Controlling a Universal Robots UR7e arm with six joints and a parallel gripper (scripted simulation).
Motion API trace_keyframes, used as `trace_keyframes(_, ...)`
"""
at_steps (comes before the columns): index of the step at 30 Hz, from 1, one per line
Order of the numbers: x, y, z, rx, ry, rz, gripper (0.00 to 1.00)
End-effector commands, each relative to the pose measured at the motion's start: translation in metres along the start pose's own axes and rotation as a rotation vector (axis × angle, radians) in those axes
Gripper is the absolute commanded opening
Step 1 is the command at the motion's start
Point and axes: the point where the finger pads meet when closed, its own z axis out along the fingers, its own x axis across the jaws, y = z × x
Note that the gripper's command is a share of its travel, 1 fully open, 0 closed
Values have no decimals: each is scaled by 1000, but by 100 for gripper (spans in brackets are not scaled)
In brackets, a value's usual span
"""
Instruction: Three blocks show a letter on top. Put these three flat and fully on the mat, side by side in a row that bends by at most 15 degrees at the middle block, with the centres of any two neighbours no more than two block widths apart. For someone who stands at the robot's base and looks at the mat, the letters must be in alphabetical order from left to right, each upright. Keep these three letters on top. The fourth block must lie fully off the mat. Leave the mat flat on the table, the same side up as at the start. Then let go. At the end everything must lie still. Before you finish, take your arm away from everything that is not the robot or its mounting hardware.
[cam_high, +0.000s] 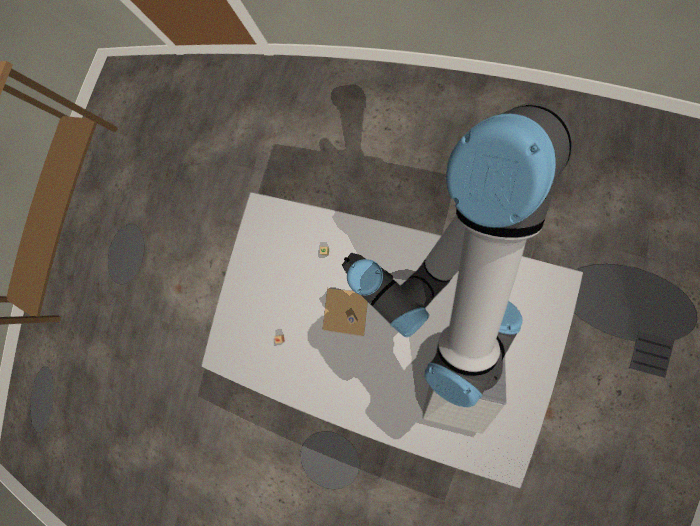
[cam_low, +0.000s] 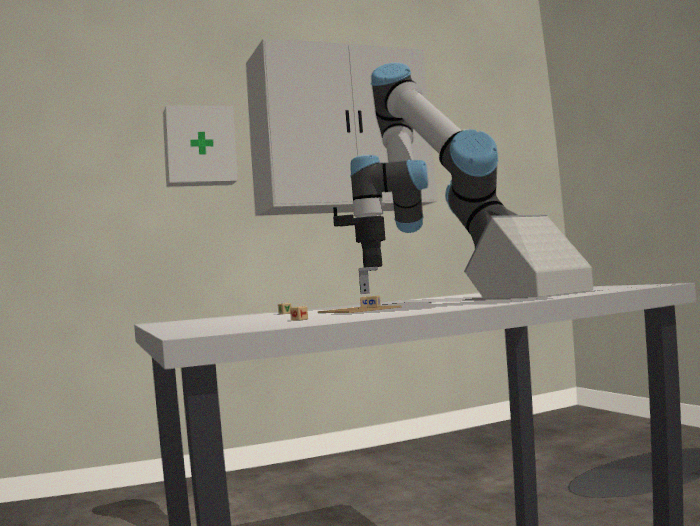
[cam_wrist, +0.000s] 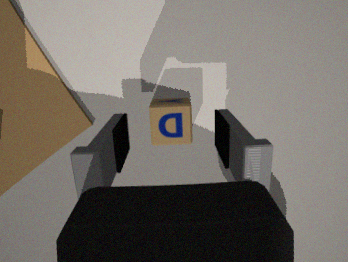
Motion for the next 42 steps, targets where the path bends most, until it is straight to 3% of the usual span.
trace_keyframes(1, -1, 1, 0, -2, -1, -2, 100)
trace_keyframes(34, -1, 2, 0, -2, -1, -2, 100)
trace_keyframes(42, -1, 3, 8, -5, -1, -3, 100)
